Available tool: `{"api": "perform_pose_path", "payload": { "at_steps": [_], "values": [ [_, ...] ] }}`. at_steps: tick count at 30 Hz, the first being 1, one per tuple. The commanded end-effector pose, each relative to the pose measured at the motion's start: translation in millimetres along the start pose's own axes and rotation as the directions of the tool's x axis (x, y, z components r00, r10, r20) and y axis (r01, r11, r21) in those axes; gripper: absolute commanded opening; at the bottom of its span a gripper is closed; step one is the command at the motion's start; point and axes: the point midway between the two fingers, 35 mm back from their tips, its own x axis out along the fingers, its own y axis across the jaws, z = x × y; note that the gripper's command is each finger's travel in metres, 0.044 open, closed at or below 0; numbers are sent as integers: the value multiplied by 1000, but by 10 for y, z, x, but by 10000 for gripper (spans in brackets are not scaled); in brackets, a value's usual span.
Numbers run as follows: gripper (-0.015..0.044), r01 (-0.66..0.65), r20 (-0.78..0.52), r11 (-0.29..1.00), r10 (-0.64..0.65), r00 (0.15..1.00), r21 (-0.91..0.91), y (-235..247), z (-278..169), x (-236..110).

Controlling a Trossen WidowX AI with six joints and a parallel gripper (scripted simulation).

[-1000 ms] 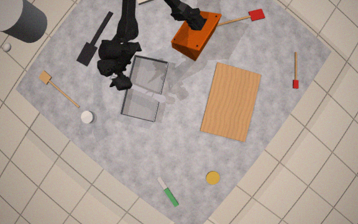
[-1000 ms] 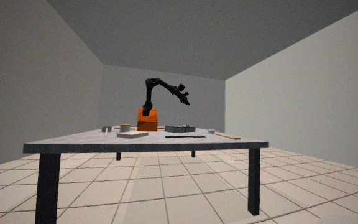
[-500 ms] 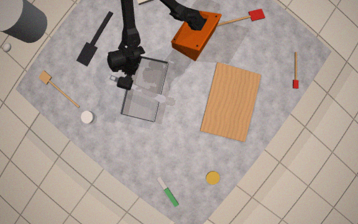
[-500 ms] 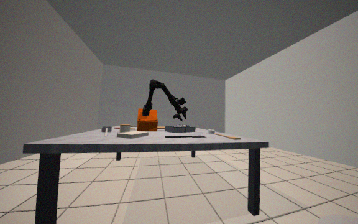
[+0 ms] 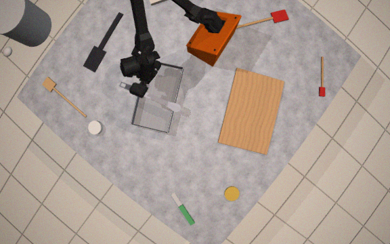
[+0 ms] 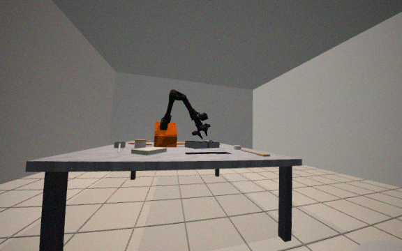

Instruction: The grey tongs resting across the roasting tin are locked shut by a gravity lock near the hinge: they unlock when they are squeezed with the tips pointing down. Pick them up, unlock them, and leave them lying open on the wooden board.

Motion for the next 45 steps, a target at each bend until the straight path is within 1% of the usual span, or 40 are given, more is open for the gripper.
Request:
{"api": "perform_pose_path", "payload": {
  "at_steps": [1, 7, 45],
  "values": [
    [260, -5, 3, 1000, 5, 1000, 9, 32, 0, 4],
    [260, -5, 3, 1000, 5, 1000, 9, 39, 4, 55],
    [260, -6, 4, 1000, 6, 1000, 9, 55, 12, 650]
  ]
}}
